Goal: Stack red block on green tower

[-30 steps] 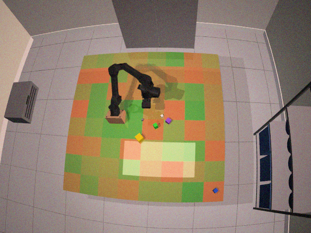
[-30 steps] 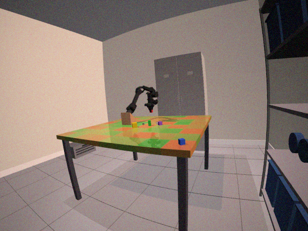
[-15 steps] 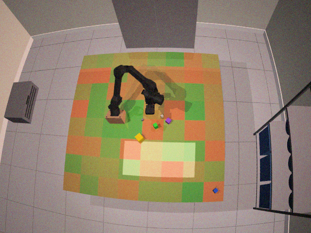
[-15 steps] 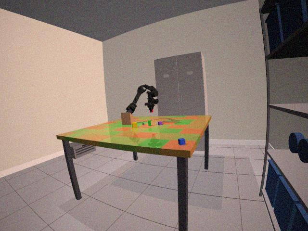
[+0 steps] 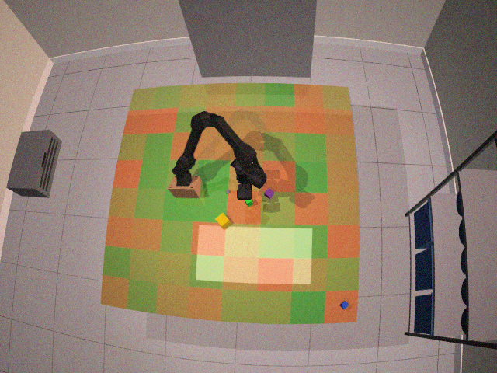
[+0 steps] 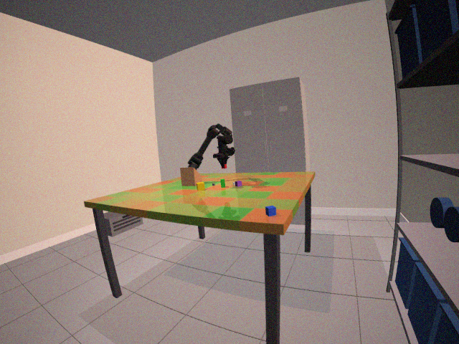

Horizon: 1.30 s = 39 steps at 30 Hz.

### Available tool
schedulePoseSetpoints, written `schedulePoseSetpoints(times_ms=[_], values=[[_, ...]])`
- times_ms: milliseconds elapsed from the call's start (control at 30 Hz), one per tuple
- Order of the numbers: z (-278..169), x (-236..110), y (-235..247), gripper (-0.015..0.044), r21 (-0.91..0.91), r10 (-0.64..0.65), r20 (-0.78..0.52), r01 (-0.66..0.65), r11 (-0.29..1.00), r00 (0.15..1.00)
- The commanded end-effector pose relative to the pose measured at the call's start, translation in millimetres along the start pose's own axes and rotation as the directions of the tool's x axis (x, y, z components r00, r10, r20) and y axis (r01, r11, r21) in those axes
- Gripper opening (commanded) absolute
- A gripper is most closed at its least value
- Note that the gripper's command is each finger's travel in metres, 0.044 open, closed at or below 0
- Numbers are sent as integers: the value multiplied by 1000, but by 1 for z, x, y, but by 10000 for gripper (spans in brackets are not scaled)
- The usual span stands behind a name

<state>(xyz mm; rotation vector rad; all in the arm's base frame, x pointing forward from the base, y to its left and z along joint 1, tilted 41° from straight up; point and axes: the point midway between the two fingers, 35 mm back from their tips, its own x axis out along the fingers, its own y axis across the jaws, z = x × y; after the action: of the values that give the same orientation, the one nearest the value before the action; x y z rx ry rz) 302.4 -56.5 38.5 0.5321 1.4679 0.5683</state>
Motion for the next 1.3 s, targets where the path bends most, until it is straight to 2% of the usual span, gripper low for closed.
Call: schedulePoseSetpoints(times_ms=[0,300,533,733,967,1267], values=[[3,2,-27,0,-7,-4,-3,4,1000,1000],[4,4,-45,0,-11,-1,-5,1,1000,1000],[4,35,-45,0,-11,0,-4,0,1000,1000],[4,41,-45,0,-11,1,-4,-1,1000,1000],[3,67,-45,0,-12,2,-4,-2,1000,1000],[3,68,-45,0,-12,2,-4,-2,1000,1000]])
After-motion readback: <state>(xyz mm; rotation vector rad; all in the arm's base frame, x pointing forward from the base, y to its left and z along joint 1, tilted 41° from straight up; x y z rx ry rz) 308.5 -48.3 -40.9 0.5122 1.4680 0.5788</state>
